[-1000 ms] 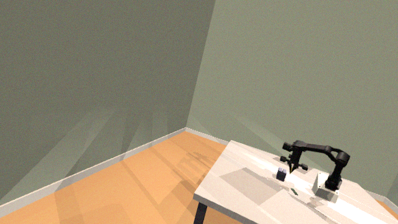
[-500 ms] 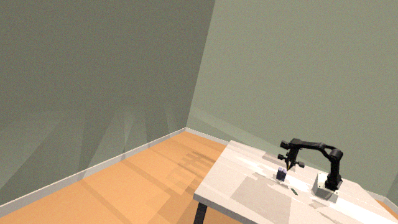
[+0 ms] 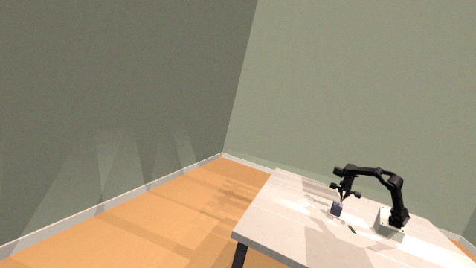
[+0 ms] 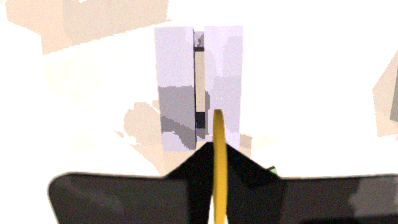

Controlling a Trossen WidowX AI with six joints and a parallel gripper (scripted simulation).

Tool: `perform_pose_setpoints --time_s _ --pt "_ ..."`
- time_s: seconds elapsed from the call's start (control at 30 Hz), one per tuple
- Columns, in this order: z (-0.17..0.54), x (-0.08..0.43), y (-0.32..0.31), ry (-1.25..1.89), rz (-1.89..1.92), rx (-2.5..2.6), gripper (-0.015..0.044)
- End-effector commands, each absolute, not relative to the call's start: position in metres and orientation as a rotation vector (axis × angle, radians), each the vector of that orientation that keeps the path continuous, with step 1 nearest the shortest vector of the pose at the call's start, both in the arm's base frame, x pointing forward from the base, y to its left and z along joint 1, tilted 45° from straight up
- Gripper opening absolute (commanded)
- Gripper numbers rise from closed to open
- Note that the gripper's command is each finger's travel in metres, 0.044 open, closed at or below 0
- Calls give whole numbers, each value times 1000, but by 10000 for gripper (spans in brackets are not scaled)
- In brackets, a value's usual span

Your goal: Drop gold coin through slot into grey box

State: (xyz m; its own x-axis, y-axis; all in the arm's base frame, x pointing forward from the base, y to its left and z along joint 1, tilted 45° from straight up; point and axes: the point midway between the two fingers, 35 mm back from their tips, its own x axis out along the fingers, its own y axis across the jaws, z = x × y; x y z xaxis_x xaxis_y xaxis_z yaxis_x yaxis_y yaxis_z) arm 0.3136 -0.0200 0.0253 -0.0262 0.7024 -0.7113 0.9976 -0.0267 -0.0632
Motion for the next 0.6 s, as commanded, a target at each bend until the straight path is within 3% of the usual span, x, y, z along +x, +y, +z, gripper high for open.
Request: perform_pose_setpoints --time_s 0.0,0.57 --pt "19 318 -28 1766 -802 1775 0" --pt "7 319 -35 1778 -806 1778 0"
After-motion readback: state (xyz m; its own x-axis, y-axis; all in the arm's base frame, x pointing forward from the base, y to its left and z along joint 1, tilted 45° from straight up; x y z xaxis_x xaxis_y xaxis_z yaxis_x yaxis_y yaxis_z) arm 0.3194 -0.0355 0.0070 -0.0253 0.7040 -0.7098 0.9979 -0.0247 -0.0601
